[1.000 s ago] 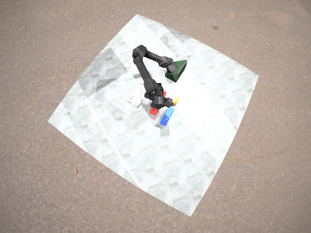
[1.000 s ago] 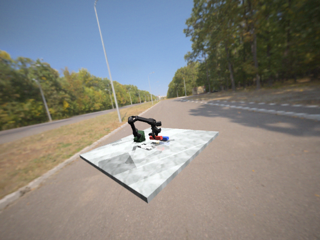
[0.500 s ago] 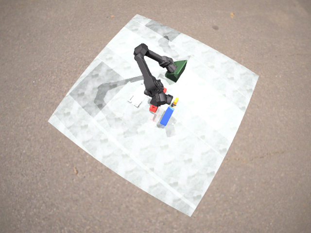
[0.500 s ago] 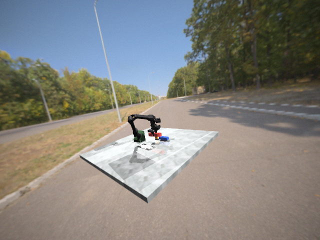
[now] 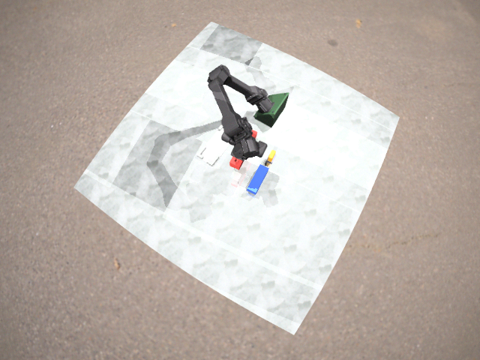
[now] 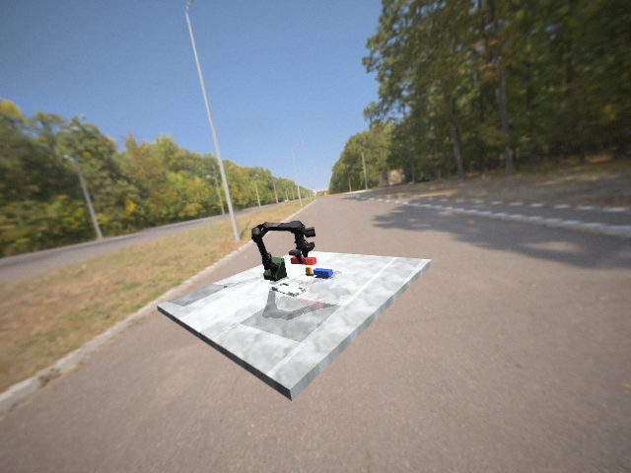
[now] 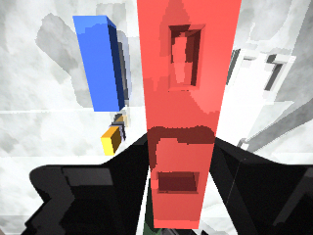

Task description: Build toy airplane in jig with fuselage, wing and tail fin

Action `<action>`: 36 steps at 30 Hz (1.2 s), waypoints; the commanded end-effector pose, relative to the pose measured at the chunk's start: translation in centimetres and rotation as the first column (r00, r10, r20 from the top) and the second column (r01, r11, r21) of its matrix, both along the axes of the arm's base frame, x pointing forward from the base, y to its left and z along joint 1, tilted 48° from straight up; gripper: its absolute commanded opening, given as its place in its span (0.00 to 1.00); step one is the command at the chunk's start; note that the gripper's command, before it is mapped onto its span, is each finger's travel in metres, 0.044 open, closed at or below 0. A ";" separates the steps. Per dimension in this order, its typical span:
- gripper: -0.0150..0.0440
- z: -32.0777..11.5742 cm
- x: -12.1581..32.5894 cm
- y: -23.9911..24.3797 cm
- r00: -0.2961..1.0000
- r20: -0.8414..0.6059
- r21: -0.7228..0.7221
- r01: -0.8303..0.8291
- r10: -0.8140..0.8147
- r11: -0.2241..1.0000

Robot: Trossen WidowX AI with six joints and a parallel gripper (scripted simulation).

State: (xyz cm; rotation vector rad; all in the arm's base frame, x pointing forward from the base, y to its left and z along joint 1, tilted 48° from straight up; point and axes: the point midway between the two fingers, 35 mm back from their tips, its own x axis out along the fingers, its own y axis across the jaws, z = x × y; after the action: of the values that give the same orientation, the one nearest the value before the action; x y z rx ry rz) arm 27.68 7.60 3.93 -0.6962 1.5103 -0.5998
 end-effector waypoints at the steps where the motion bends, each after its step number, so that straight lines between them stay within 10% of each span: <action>1: 0.25 0.7 0.1 -0.7 1.000 0.010 0.009 0.012 -0.012 1.000; 36: 0.25 4.7 -1.8 -11.2 0.991 0.095 0.012 0.088 -0.089 0.996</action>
State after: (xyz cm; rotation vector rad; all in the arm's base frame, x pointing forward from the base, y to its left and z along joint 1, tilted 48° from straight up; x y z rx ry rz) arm 26.35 -2.43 8.17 -0.5893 1.4702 -0.6739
